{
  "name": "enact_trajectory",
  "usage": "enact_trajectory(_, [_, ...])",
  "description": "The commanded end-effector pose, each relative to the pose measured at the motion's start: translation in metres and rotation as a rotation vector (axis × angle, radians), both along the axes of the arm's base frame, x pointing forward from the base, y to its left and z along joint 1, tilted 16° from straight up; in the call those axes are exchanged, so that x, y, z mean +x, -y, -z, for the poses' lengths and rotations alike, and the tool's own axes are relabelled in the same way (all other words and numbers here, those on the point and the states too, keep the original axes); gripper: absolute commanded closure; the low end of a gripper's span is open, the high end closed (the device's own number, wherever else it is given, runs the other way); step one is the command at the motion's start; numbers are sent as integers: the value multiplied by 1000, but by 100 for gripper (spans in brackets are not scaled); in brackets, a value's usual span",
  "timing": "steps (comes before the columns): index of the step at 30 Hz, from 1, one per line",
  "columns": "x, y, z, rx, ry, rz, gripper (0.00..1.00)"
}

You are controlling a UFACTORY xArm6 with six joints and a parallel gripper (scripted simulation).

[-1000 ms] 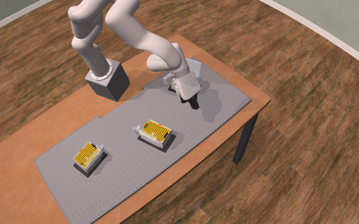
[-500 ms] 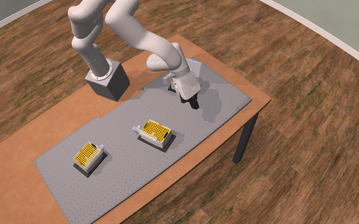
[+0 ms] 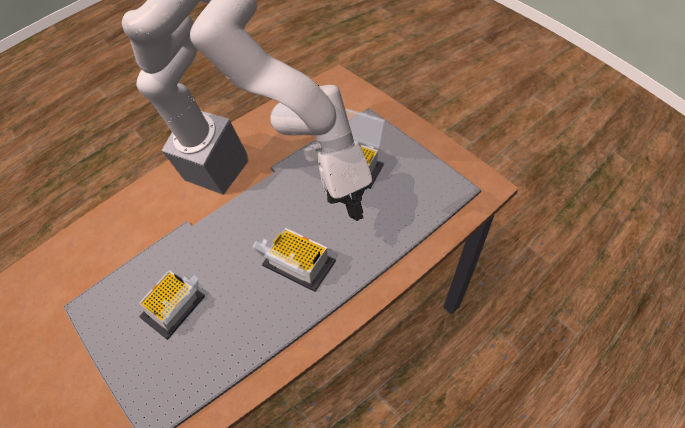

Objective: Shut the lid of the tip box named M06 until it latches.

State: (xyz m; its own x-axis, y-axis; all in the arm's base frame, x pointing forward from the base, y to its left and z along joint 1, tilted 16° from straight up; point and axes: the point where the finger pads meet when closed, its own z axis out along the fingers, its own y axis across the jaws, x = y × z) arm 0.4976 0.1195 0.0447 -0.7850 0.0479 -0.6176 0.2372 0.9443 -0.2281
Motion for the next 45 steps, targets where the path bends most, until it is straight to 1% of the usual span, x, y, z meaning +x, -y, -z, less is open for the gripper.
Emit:
enact_trajectory(1, [0,19,-8,3,11,20,100])
enact_trajectory(2, [0,19,-8,3,11,20,100])
enact_trajectory(17, [-5,91,-31,2,11,20,100])
enact_trajectory(26, [-6,95,-32,2,11,20,100])
enact_trajectory(34, [-20,131,-40,-81,-106,-205,100])
enact_trajectory(36, [-20,131,-40,-81,-106,-205,100])
enact_trajectory(45, [-35,173,-50,-175,-237,-458,100])
